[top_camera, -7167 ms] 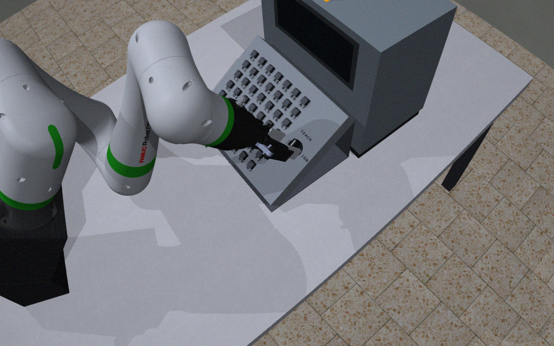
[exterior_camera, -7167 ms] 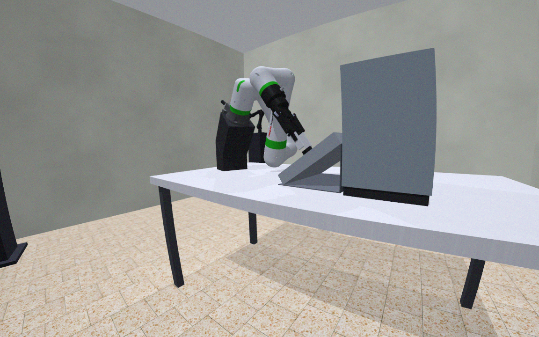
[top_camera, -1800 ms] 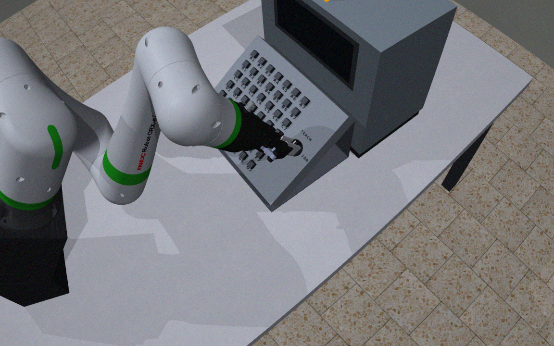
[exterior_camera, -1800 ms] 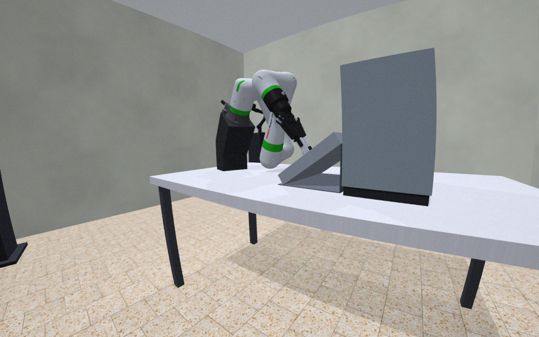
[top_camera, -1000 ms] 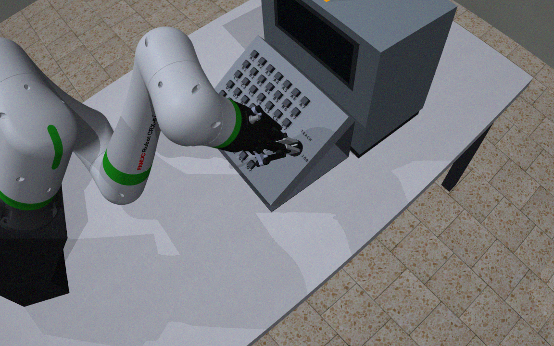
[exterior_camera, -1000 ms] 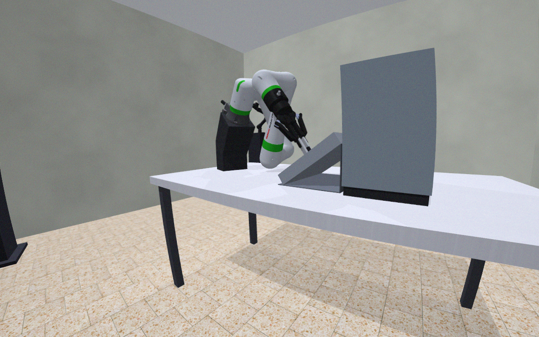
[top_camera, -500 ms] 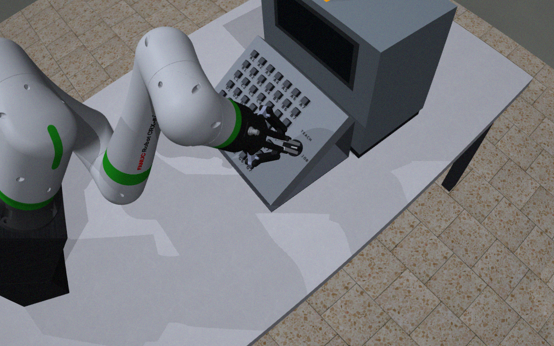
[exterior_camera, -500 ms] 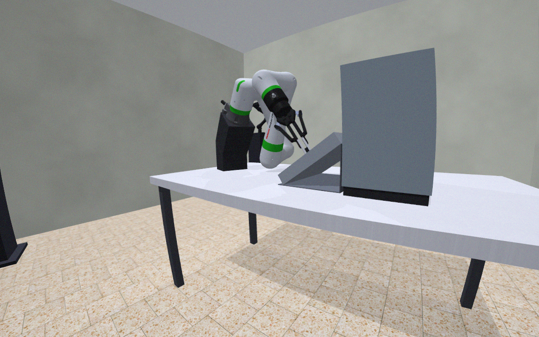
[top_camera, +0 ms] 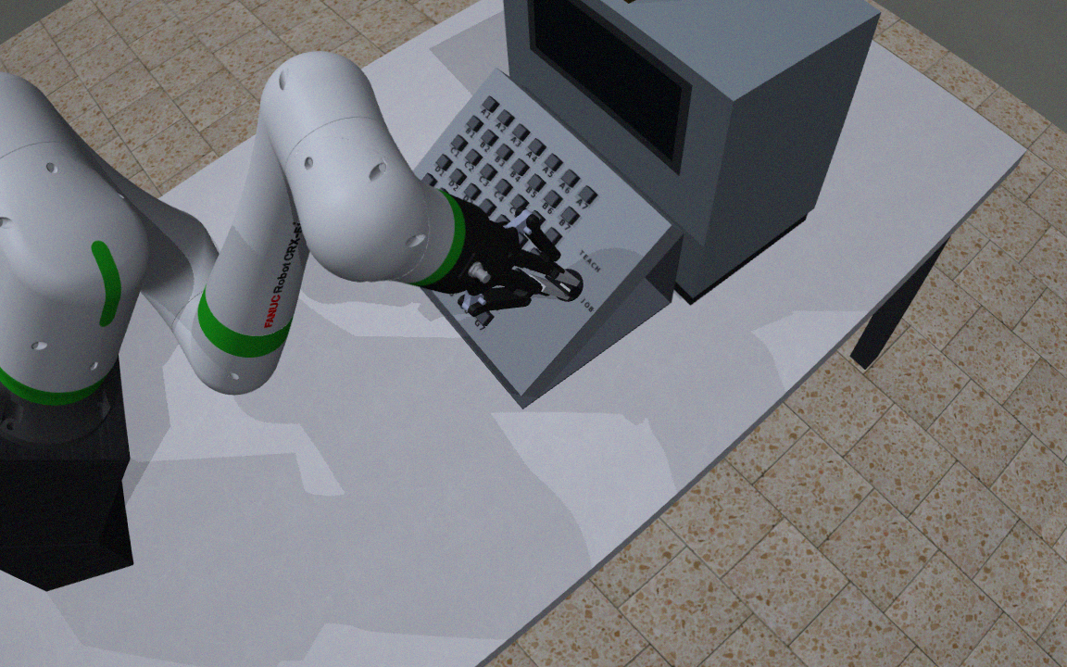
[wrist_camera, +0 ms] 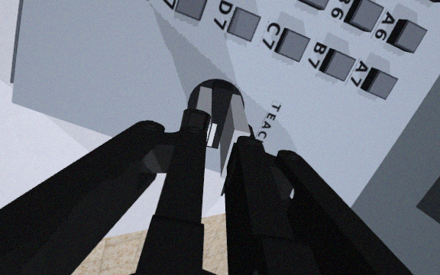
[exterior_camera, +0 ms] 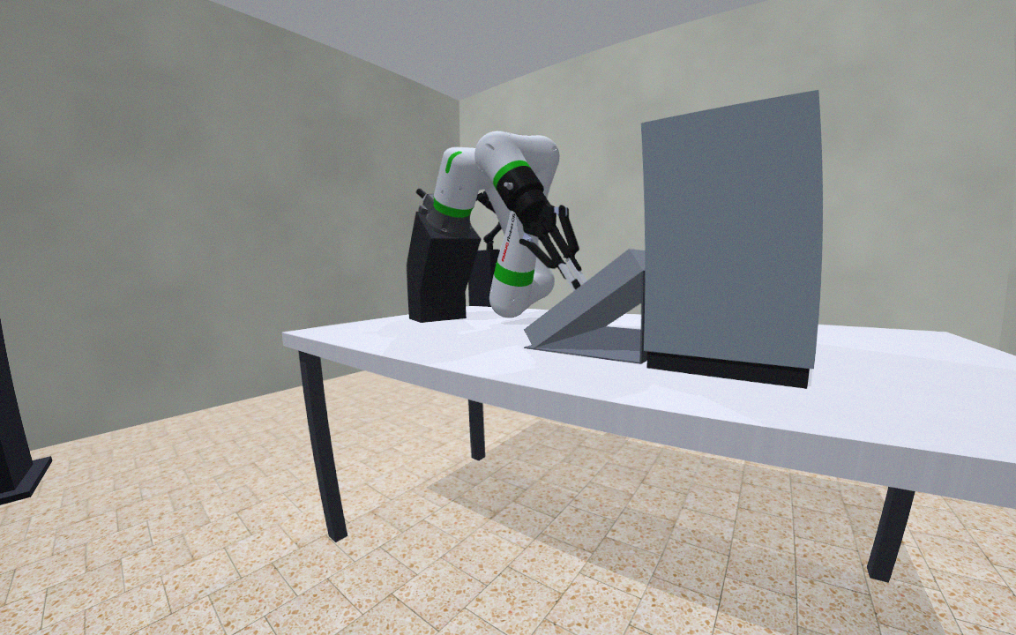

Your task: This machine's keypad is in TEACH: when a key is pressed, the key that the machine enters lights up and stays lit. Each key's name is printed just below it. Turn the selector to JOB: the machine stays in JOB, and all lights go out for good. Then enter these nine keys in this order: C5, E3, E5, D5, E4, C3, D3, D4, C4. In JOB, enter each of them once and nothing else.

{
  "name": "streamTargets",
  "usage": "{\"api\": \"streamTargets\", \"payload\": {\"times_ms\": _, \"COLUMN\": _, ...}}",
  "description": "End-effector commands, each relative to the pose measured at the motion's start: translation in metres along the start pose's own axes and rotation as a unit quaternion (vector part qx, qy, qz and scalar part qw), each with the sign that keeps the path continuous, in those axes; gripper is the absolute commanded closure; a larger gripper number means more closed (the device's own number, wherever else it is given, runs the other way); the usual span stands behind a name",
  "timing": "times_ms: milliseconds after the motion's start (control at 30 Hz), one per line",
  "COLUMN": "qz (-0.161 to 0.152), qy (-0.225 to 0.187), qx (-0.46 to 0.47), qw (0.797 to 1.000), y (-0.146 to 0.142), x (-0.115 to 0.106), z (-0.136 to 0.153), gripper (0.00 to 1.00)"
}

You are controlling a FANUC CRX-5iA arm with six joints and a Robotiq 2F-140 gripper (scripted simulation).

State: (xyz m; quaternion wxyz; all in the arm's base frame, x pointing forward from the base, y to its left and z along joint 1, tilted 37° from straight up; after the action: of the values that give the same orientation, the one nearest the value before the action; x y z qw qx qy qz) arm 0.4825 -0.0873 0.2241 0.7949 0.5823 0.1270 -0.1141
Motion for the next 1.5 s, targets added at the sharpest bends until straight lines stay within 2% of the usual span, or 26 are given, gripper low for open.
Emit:
{"api": "streamTargets", "payload": {"times_ms": 0, "qz": 0.0, "qy": 0.0, "qx": 0.016, "qw": 1.0, "y": 0.0, "x": 0.0, "z": 0.0001, "gripper": 1.0}}
{"api": "streamTargets", "payload": {"times_ms": 467, "qz": 0.0, "qy": 0.0, "qx": 0.09, "qw": 0.996, "y": 0.0, "x": 0.0, "z": 0.0001, "gripper": 1.0}}
{"api": "streamTargets", "payload": {"times_ms": 1467, "qz": 0.0, "qy": 0.0, "qx": 0.095, "qw": 0.995, "y": 0.0, "x": 0.0, "z": 0.0001, "gripper": 1.0}}
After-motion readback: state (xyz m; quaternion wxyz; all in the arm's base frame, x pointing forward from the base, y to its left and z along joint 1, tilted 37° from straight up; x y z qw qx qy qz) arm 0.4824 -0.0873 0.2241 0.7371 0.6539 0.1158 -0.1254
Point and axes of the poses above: the point where the finger pads meet when closed, its own x axis out along the fingers, its own y axis across the jaws, z = x × y, the point moved 6 cm from there along -x, back along the fingers, and after that the axes turned 1 degree about x, right-handed, at the moved point
